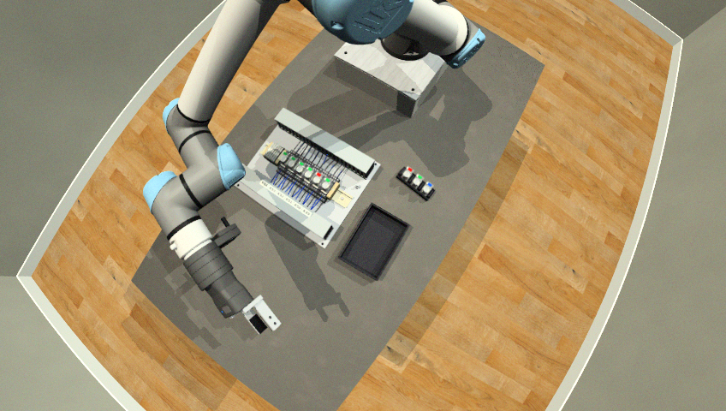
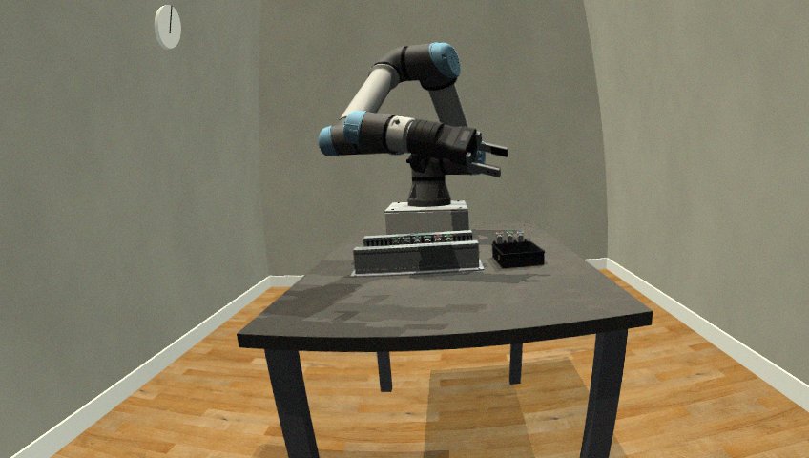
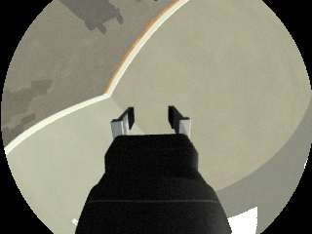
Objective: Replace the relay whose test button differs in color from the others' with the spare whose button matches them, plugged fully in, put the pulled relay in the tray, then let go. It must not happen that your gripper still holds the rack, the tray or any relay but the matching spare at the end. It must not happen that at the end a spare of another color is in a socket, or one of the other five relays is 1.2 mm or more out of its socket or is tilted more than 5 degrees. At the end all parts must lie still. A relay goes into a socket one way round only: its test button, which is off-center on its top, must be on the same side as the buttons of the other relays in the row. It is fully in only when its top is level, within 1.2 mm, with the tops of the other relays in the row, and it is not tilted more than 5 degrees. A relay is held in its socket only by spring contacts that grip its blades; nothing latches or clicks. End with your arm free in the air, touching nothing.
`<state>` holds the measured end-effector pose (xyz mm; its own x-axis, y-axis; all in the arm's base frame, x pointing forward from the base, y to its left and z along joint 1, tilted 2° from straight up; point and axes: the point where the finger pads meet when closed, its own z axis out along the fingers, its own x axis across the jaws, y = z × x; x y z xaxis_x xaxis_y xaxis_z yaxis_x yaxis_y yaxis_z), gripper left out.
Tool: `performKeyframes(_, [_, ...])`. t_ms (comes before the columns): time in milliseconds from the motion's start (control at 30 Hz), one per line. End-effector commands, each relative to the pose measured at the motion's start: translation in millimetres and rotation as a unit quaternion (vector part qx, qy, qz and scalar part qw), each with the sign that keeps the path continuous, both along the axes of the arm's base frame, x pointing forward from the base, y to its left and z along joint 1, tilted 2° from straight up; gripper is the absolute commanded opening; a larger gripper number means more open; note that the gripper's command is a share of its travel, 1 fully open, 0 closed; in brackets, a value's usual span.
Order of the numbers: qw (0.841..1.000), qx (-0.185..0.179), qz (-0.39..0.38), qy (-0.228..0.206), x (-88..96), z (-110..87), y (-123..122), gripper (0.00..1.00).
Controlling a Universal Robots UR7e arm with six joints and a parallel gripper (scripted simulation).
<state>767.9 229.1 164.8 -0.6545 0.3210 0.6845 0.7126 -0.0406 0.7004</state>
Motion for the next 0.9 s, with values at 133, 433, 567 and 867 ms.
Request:
performKeyframes(133, [1.0, -0.001, 0.006, -0.002, -20.3, 25.7, -15, 1.0])
performKeyframes(433, [1.0, -0.001, 0.004, -0.002, -40.0, 50.0, -29, 1.0])
performKeyframes(567, [1.0, -0.001, 0.006, -0.002, -54.0, 66.4, -38, 1.0])
performKeyframes(867, [1.0, -0.001, 0.006, -0.002, -54.0, 66.4, -38, 1.0])
